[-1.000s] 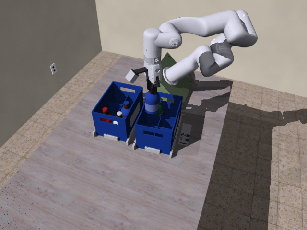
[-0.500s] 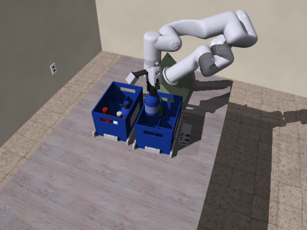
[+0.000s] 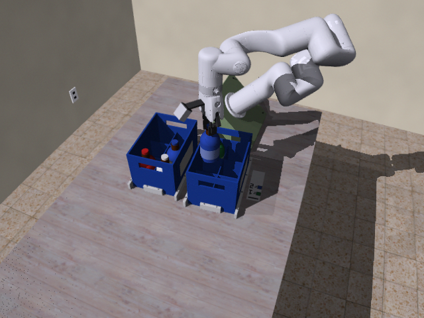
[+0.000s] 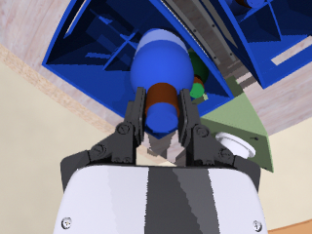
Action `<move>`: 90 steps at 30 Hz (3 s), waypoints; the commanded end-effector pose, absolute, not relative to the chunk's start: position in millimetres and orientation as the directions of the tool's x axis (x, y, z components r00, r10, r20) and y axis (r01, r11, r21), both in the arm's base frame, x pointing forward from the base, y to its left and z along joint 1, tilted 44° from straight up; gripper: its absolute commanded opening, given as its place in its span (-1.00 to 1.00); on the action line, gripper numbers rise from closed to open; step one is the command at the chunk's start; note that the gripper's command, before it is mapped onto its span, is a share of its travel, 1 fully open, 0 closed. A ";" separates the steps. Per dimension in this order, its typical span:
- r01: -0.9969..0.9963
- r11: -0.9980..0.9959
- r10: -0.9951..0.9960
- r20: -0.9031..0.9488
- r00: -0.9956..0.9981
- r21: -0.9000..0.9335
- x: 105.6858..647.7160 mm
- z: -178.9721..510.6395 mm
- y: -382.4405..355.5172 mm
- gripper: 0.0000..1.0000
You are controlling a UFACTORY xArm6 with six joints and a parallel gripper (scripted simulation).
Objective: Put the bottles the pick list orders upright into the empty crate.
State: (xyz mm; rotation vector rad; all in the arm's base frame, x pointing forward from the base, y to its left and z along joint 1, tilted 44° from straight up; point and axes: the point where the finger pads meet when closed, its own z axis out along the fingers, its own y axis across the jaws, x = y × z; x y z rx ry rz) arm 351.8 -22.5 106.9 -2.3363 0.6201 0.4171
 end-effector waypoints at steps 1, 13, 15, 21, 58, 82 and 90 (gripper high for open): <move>-0.534 -0.659 -0.320 -0.445 0.836 -0.530 352.4 104.8 -20.7 -1.00; -0.534 -0.659 -0.320 -0.445 0.836 -0.530 351.2 97.6 -14.0 -1.00; -0.534 -0.659 -0.320 -0.445 0.836 -0.530 351.0 96.1 -12.6 -1.00; -0.534 -0.659 -0.320 -0.445 0.836 -0.530 350.2 91.8 -8.5 -1.00; -0.534 -0.659 -0.320 -0.445 0.836 -0.530 346.2 67.9 14.1 -1.00; -0.534 -0.659 -0.320 -0.445 0.836 -0.530 343.7 53.5 27.7 -1.00; -0.534 -0.659 -0.320 -0.445 0.836 -0.530 342.7 47.7 33.2 -1.00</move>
